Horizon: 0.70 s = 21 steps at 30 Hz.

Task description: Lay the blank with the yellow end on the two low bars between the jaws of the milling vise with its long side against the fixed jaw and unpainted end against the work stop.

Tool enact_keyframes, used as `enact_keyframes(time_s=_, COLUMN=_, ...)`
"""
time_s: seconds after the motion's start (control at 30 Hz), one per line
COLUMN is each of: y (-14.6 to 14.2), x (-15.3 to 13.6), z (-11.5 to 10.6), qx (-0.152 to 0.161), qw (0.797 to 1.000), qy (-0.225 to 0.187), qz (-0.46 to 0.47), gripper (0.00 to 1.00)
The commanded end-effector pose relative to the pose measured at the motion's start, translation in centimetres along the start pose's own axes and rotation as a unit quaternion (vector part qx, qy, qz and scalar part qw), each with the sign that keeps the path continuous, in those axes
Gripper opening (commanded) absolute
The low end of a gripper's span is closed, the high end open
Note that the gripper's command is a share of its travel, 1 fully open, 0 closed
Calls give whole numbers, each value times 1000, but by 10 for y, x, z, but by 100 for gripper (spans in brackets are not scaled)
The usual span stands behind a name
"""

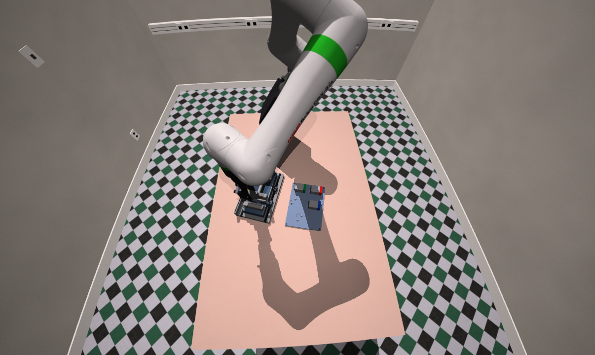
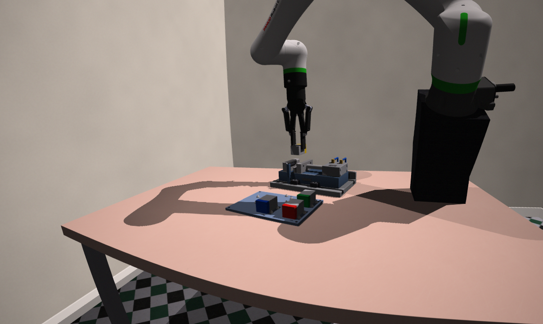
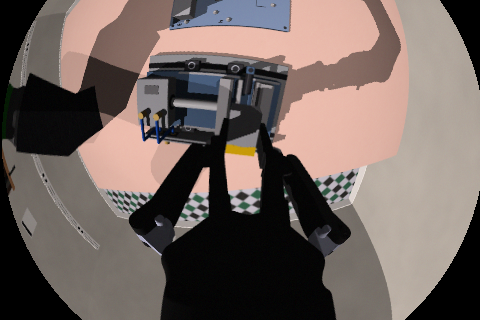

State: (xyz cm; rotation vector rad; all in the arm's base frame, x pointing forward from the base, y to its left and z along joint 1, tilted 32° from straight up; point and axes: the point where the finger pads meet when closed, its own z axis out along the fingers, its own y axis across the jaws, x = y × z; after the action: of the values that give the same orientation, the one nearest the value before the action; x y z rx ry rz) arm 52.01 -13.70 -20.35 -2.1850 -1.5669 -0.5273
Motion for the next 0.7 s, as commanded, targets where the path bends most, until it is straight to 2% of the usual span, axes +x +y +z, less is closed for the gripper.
enact_keyframes(time_s=0.0, y=1, x=0, z=-1, qx=-1, qw=1000, qy=0, qz=0, gripper=10)
enact_keyframes(time_s=0.67, y=0, x=2, z=-1, qx=-1, qw=1000, qy=0, qz=0, gripper=10)
